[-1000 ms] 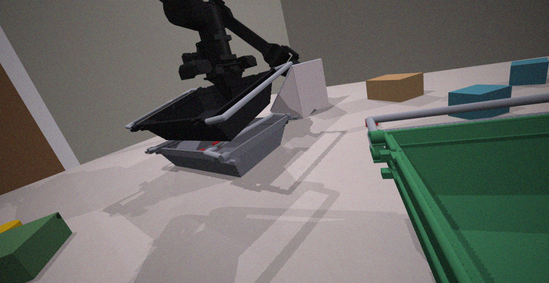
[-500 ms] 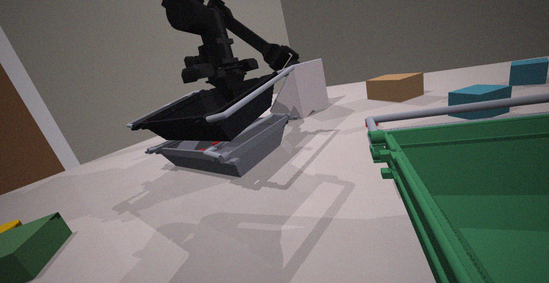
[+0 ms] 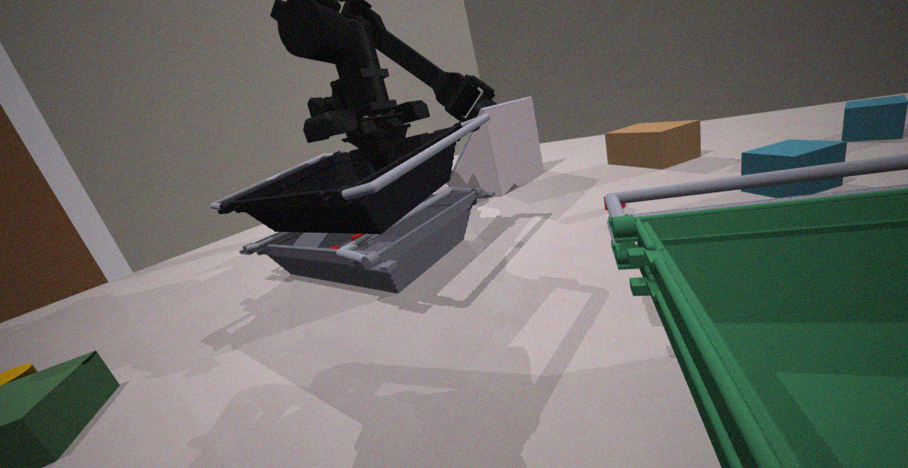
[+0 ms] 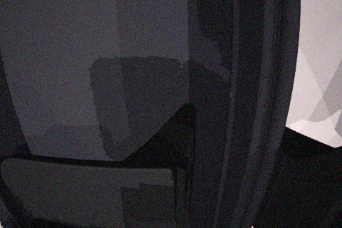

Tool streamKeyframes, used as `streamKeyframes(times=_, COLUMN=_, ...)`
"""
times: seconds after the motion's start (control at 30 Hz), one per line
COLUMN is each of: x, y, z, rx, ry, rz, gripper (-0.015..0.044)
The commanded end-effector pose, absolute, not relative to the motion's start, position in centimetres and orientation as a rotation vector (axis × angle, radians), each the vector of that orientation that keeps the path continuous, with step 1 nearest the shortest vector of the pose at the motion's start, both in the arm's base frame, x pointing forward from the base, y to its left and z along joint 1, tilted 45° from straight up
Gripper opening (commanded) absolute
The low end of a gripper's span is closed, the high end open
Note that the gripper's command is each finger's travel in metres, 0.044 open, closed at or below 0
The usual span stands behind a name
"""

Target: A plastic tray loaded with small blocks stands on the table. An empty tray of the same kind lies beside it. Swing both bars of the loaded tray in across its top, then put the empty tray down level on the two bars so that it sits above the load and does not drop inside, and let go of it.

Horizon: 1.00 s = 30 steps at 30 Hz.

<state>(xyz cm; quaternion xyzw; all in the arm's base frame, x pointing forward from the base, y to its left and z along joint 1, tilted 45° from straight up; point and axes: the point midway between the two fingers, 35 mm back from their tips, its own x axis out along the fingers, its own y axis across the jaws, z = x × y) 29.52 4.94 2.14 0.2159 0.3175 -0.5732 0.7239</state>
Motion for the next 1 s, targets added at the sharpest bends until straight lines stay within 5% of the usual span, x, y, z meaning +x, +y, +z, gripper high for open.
streamKeyframes(times=0.0, x=29.23, y=4.25, z=1.80, rx=0.472, ry=0.708, rz=-1.281, gripper=0.0000)
streamKeyframes(times=0.97, x=29.13, y=3.60, z=1.19, rx=0.471, ry=0.708, rz=-1.281, gripper=0.0000)
